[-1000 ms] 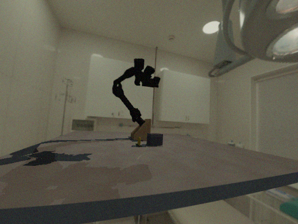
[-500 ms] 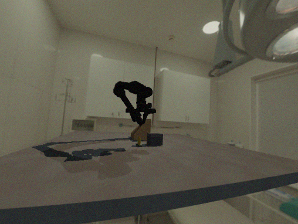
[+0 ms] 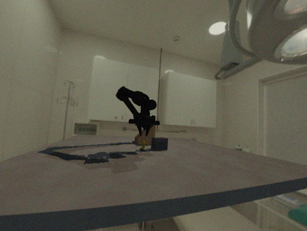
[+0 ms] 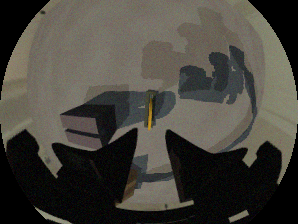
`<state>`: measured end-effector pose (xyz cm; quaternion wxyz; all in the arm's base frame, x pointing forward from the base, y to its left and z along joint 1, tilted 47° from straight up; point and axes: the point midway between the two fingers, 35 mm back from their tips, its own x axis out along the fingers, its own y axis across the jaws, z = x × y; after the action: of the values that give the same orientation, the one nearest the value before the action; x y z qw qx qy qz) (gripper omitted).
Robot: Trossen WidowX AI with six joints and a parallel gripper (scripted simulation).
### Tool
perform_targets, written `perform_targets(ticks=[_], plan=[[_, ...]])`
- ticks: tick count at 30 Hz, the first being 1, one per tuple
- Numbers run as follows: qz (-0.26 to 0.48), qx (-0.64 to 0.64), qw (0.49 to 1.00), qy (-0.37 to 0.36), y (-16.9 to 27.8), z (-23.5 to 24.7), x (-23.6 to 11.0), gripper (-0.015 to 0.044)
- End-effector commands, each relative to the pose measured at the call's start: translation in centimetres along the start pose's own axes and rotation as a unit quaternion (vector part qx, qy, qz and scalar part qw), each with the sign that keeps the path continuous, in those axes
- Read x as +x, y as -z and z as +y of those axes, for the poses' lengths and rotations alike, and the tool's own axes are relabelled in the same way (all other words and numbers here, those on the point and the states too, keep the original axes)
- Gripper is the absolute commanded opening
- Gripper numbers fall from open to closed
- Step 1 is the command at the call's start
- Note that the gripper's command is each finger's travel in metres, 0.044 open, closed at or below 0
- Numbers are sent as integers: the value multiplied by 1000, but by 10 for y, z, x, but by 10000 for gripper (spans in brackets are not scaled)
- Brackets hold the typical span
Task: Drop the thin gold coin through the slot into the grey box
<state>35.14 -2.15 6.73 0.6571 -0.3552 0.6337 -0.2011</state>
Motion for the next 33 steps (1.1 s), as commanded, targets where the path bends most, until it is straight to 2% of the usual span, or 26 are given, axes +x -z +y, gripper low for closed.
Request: perform_targets(ticks=[1,33], plan=[[-1,-2,1000,3,0,1,13,161],[-1,-2,1000,4,-2,1,61,161]])
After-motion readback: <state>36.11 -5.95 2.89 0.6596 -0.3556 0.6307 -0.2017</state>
